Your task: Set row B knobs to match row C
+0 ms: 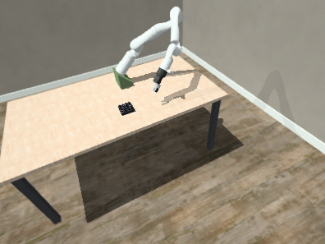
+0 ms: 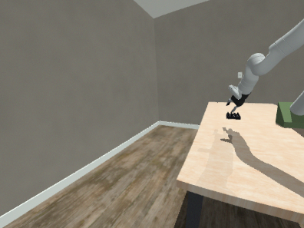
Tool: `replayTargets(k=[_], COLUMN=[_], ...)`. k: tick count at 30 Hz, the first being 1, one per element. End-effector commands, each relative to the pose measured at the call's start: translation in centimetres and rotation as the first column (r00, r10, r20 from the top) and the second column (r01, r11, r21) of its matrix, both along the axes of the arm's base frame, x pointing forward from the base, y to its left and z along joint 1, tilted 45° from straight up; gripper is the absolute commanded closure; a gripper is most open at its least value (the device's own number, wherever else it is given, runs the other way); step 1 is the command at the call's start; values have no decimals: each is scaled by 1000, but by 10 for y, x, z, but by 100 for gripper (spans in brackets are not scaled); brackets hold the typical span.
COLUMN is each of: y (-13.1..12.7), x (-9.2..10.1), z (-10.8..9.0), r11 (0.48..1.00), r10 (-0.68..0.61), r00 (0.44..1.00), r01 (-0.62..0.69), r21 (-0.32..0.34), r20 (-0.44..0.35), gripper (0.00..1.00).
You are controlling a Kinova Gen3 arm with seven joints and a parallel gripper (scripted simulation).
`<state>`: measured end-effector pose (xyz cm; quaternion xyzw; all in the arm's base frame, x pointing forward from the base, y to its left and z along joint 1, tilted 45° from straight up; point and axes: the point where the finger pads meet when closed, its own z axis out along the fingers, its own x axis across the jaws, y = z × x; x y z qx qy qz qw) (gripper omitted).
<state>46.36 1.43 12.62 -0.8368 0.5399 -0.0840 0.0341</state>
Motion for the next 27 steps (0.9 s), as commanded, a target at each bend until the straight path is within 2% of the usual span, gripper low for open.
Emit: replayTargets(k=[1,3,4,12,13,22,23,27], y=[-4,-4,-8,-8,-11,-11,-14,-14], x=[0,0,-3,-3,-5,-5,-8,-8], z=[0,0,-6,-6,-12,-12,-18,-18], r11=[1000,1000,999,999,998,998,996,996], r10=[-9,-9,-22,-22,-35,-35,-47,-47], r00=[1000,1000,1000,1000,999,999,998,998], r01=[9,9,22,22,35,35,49,49], r21=[0,0,23,23,46,46,70,70], r20=[0,0,-9,-9,-19,-19,-28,-28], gripper=[0,0,0,0,0,0,0,0])
